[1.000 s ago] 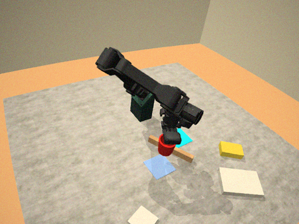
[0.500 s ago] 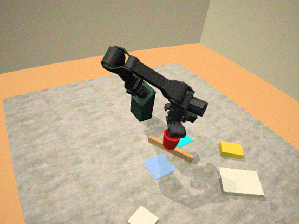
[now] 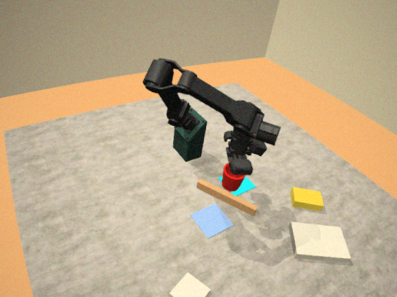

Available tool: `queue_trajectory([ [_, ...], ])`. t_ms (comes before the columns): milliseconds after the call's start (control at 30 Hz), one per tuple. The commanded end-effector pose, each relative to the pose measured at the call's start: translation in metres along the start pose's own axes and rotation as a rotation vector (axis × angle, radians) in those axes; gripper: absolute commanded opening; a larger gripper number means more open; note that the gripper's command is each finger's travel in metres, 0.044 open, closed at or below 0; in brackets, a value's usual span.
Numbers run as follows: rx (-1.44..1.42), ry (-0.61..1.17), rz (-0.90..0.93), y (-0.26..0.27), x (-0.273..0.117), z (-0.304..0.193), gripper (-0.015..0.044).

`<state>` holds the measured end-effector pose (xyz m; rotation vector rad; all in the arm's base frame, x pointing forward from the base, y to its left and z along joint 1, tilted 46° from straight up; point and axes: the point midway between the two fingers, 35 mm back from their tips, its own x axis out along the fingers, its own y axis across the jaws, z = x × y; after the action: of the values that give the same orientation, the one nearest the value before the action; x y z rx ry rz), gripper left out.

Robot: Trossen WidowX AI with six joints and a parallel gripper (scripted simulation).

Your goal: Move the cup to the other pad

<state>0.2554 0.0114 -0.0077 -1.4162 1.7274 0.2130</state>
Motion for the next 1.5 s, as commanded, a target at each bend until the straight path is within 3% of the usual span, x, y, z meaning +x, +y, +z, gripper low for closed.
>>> queue_trajectory([
  [0,-0.004,0.002,0.006,0.012,0.001,0.007,0.0000],
  [1033,-0.004,-0.001,0.009,0.080,0.002,0.049,0.0000],
  [1467,-0.004,-0.001,0.008,0.081,0.017,0.050,0.0000],
])
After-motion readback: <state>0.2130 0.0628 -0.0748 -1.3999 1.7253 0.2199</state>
